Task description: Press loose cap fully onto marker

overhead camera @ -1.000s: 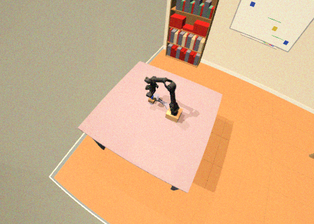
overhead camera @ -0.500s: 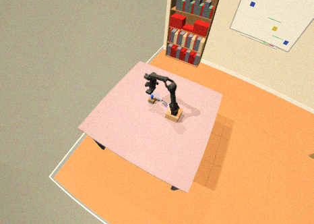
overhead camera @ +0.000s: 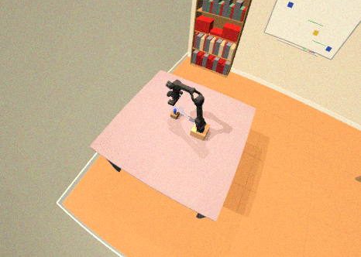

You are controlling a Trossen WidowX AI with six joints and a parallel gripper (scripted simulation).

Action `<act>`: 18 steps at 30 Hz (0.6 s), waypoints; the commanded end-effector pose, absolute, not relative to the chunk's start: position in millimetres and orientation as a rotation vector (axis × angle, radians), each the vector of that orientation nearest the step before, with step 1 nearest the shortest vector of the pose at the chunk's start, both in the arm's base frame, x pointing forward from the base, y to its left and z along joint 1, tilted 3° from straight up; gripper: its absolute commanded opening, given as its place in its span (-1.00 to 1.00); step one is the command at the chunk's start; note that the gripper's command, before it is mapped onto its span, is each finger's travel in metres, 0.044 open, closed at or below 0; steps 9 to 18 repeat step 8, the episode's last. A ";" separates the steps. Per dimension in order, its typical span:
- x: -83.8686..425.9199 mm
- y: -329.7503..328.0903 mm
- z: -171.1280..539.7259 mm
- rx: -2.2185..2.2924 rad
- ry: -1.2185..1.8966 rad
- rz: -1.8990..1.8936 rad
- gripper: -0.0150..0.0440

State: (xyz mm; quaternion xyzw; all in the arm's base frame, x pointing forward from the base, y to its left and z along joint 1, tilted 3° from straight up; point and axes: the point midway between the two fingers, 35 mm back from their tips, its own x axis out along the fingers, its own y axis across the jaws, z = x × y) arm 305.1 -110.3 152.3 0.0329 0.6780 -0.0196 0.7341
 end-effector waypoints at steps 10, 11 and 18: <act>304.6 -110.2 151.7 0.070 1.495 -0.038 1.00; 304.6 -110.2 151.7 0.070 1.495 -0.038 1.00; 304.6 -110.2 151.7 0.070 1.495 -0.038 1.00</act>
